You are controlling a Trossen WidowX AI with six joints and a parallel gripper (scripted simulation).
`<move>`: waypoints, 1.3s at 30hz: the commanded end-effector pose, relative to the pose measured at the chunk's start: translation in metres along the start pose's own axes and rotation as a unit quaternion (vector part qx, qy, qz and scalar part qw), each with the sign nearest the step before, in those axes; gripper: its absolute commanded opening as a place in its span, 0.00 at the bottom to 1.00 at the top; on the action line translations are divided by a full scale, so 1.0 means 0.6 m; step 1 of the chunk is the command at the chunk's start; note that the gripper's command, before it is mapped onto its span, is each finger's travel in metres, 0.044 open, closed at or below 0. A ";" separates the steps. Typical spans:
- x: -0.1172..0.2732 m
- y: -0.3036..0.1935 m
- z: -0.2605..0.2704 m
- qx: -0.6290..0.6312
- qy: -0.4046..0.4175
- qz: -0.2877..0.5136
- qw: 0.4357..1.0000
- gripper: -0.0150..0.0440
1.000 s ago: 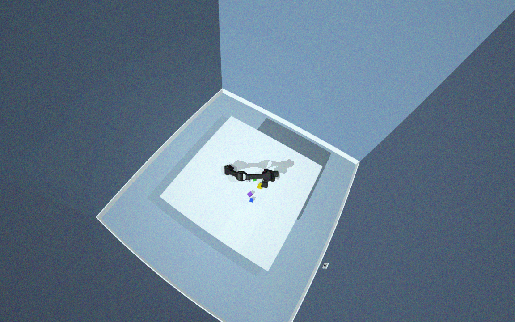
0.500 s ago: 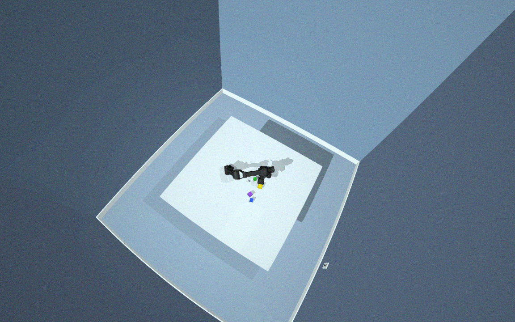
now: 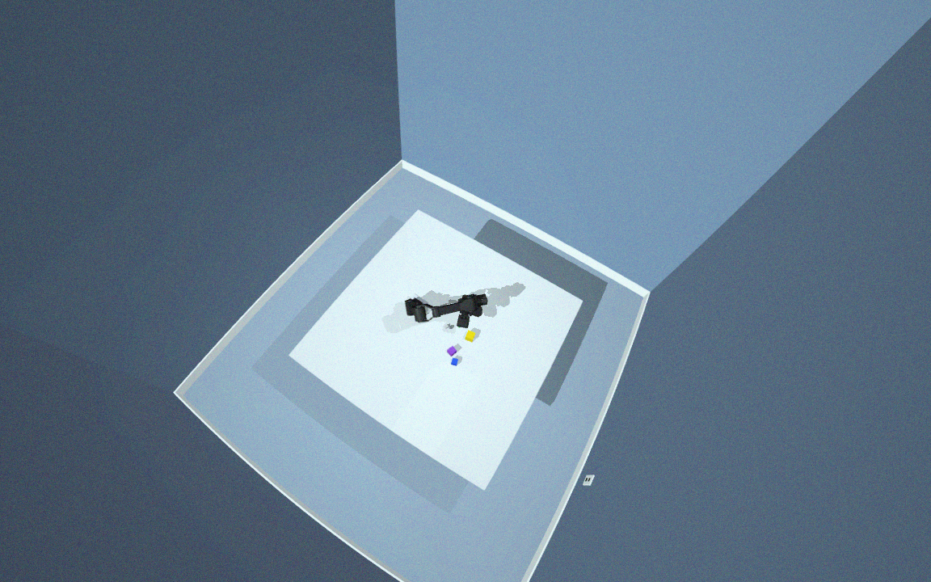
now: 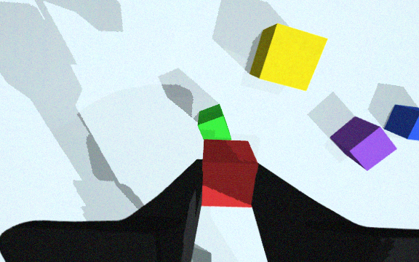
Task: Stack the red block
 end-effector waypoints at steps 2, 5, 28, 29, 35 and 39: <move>-0.004 -0.018 0.010 -0.003 0.002 0.001 1.000 0.25; -0.005 -0.018 0.003 -0.003 0.002 0.001 1.000 0.25; -0.116 -0.016 0.009 -0.003 0.001 0.001 1.000 0.25; -0.116 -0.016 0.009 -0.003 0.001 0.001 1.000 0.25; -0.116 -0.016 0.009 -0.003 0.001 0.001 1.000 0.25; -0.116 -0.016 0.009 -0.003 0.001 0.001 1.000 0.25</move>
Point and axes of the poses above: the point midway between the two fingers, 35 mm back from their tips, its own x axis back along the fingers, its own z axis across the jaws, y = z × x, the point moved 6 cm from there along x, back along the fingers, and after that the axes turned 8 degrees about x, right-handed, at the moved point
